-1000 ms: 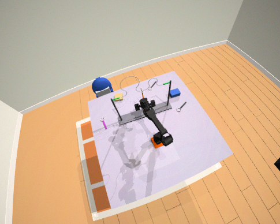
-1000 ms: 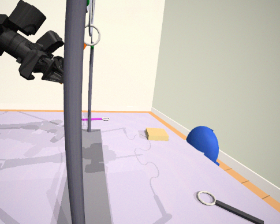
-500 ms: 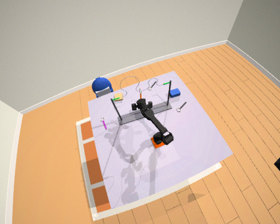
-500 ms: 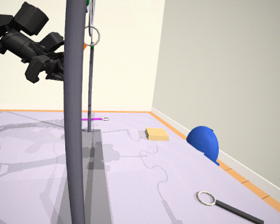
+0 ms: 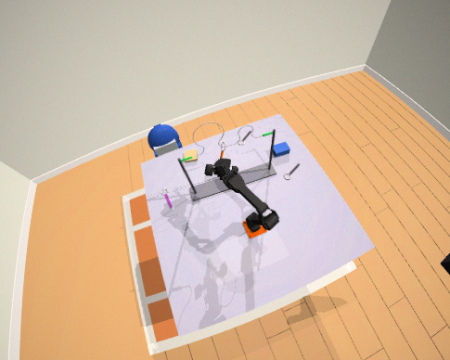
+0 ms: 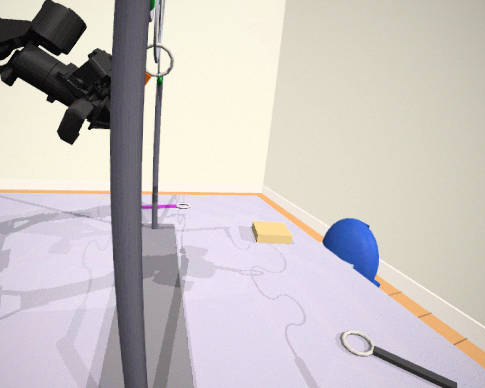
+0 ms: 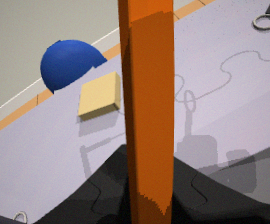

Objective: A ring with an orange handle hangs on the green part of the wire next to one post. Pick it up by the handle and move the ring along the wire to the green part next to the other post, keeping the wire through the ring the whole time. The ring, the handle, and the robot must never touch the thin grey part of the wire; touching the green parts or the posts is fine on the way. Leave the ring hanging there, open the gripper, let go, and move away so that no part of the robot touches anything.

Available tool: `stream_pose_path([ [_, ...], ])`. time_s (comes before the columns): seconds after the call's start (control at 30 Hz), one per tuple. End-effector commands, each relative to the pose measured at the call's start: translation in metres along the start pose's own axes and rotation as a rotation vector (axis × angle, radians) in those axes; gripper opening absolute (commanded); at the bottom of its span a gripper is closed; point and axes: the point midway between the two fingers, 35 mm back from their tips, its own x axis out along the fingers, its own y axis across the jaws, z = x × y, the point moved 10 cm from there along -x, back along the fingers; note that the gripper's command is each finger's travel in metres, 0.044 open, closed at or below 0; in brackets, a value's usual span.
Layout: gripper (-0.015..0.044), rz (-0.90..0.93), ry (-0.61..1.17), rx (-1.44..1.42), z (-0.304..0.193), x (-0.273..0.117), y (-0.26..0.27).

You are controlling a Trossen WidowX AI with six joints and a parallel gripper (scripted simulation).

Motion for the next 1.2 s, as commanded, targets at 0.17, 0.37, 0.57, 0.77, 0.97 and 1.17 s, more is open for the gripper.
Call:
stream_pose_path([
  [0.17,-0.015,0.12,0.028,0.207,0.005,-0.006,0.023],
  [0.37,-0.015,0.194,0.044,0.336,0.011,-0.011,0.036],
  [0.57,-0.015,0.267,0.06,0.466,0.018,-0.016,0.048],
  [0.77,-0.015,0.341,0.076,0.596,0.027,-0.023,0.058],
  [0.97,-0.015,0.414,0.092,0.726,0.037,-0.03,0.067],
  [1.17,-0.015,0.487,0.108,0.855,0.049,-0.037,0.074],
])
